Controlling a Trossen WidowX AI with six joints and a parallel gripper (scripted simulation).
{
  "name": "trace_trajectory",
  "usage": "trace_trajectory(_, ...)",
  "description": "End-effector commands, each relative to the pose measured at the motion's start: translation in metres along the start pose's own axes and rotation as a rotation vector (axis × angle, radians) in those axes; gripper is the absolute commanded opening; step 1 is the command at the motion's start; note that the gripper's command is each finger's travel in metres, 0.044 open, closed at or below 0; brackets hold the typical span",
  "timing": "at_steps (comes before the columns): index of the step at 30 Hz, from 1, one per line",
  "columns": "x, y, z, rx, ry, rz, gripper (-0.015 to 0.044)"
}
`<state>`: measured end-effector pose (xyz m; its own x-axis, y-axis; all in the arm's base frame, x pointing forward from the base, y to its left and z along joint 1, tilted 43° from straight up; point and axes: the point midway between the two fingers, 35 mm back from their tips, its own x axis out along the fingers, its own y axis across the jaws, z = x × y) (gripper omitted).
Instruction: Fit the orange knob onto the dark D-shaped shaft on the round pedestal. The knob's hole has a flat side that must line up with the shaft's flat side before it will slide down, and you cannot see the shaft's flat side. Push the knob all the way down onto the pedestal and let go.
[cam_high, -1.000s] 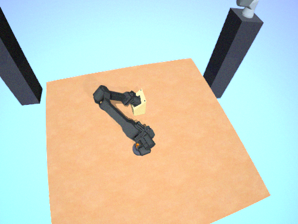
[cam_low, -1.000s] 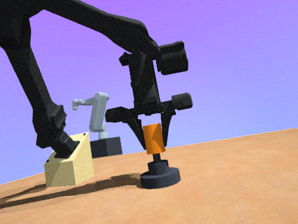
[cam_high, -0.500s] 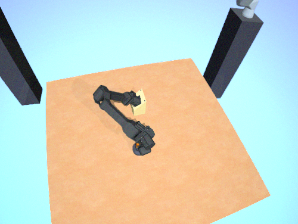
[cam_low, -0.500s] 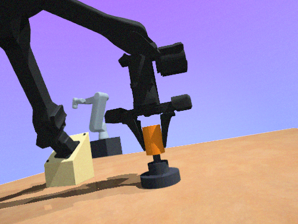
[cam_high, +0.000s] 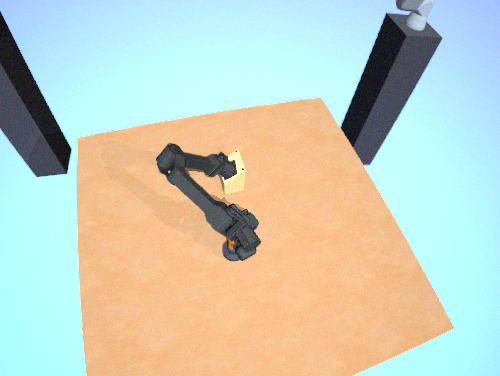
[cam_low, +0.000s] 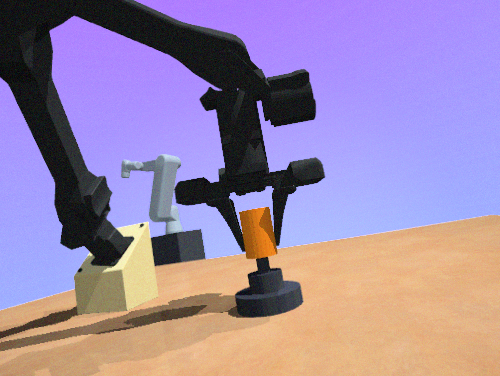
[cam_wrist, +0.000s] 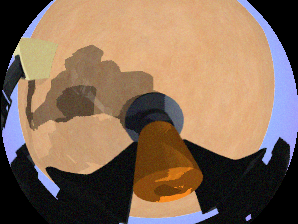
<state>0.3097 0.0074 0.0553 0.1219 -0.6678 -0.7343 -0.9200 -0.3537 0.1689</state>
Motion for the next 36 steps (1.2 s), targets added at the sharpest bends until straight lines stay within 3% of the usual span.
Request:
trace_trajectory(1, -0.0016, -0.0018, 0.0012, -0.064, 0.002, -0.005, 0.0)
trace_trajectory(36, -0.0019, 0.0014, 0.0015, -0.064, 0.002, -0.005, 0.0)
